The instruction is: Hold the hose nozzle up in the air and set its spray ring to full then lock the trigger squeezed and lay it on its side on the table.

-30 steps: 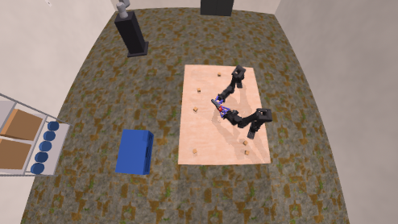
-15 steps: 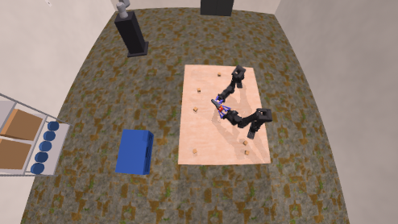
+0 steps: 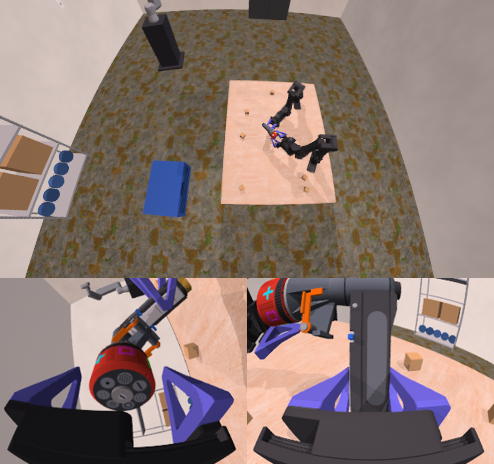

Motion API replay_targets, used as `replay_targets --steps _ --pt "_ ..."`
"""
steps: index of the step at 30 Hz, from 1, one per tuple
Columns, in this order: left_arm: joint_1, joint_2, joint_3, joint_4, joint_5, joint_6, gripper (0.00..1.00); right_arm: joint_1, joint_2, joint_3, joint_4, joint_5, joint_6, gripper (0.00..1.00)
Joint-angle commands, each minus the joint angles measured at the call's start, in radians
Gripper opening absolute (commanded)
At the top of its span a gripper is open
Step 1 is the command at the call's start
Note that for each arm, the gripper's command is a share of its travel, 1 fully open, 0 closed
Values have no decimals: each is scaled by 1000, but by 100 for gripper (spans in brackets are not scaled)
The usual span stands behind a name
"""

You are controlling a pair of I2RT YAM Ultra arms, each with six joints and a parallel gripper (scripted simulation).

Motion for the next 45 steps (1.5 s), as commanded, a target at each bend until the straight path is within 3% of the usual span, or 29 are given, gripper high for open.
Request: replay_targets --steps 1,2,7,15,19,35,36,41,45 --pt "-8 -18 32 3 -3 -16 92 5 -40 29 92 1 12 35" --pt "24 -40 -27 20 29 -15 92 5 -40 29 92 1 12 35" --pt "53 -60 -45 22 61 -17 92 5 -40 29 92 1 12 35" --pt "37 -58 -16 7 40 -18 92 5 -40 29 92 1 12 35" --pt "38 -64 1 0 43 -178 92 5 -40 29 92 1 12 35" --pt "37 -50 0 12 40 -189 92 5 -40 29 92 1 12 35" --pt "9 1 6 30 3 -154 92 5 -40 29 92 1 12 35" --pt "-18 30 22 45 -27 -133 92 5 -40 29 92 1 12 35" --pt "-1 -19 25 40 -11 -163 92 5 -40 29 92 1 12 35"
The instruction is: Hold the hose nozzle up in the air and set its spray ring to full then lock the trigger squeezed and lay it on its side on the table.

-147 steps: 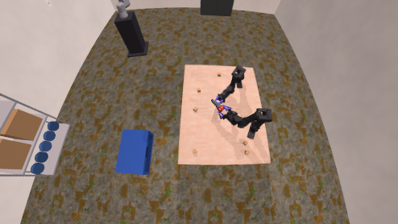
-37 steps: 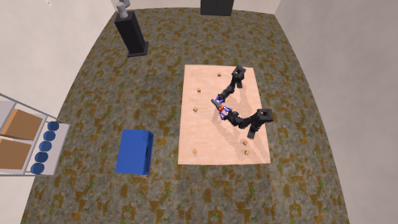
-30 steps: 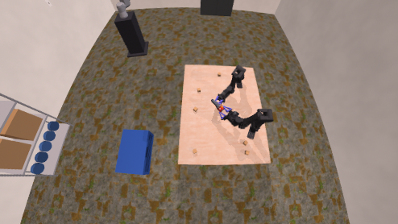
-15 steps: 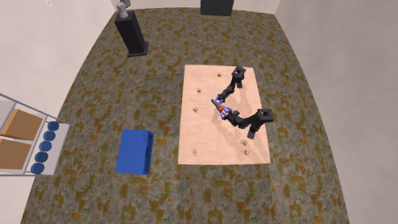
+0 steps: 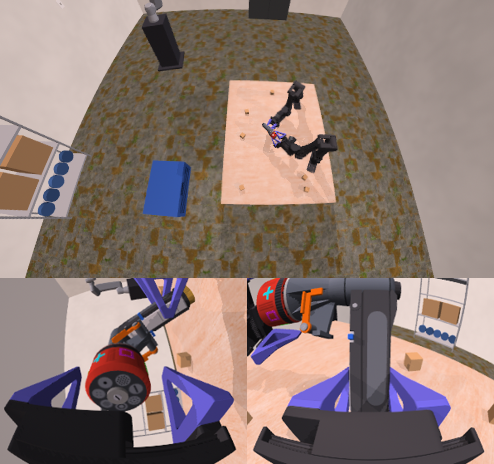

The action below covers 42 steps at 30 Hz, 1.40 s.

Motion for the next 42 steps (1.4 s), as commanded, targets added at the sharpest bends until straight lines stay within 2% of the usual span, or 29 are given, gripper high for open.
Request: replay_targets --steps 1,5,6,21,22,24,25,26,42 --pt "-5 -31 30 21 -10 -15 92 5 -40 29 92 1 12 35" --pt "-5 -37 34 4 -11 -14 92 5 -40 29 92 1 12 35" --pt "-5 -37 36 -1 -10 -15 0 5 -40 29 92 1 12 35" --pt "-2 -15 31 8 -8 -15 0 5 -40 29 92 3 12 35" --pt "-2 -3 34 45 -1 191 0 5 -40 29 92 4 12 35" --pt "2 20 35 47 1 288 0 5 -40 29 92 4 12 35" --pt "1 -7 35 32 -5 254 0 5 -40 29 92 4 12 35" --pt "-3 -17 38 14 -10 132 87 5 -40 29 92 3 12 35" --pt "-3 -20 39 11 -9 123 87 5 -40 29 92 2 11 35"
